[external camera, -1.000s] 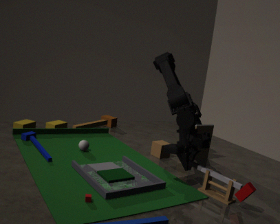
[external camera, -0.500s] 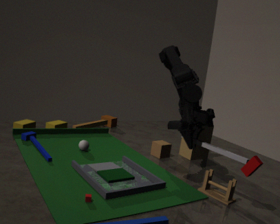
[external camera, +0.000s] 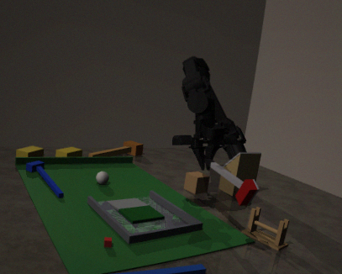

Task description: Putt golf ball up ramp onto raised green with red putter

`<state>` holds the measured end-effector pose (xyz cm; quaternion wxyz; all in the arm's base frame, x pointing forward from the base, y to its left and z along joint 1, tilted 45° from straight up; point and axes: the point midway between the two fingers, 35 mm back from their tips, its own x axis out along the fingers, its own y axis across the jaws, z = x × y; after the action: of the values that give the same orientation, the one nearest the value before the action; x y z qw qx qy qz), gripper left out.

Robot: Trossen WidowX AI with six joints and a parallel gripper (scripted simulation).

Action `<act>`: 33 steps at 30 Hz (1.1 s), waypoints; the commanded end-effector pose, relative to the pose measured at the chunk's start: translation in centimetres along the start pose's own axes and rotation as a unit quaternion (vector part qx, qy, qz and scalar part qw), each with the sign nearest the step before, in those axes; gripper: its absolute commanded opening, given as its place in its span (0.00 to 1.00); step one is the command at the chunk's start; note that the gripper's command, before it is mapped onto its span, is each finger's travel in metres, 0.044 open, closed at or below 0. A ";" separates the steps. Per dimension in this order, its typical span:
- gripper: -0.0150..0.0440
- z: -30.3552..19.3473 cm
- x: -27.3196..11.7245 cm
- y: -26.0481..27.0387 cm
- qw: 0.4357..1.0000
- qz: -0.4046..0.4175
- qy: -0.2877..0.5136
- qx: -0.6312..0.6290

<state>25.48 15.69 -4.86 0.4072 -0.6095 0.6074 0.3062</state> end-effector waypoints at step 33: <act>0.25 -27.7 -8.7 -7.5 0.845 -0.089 0.060 0.524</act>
<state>29.57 -2.96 14.78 0.6364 -0.3983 0.6546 -0.0891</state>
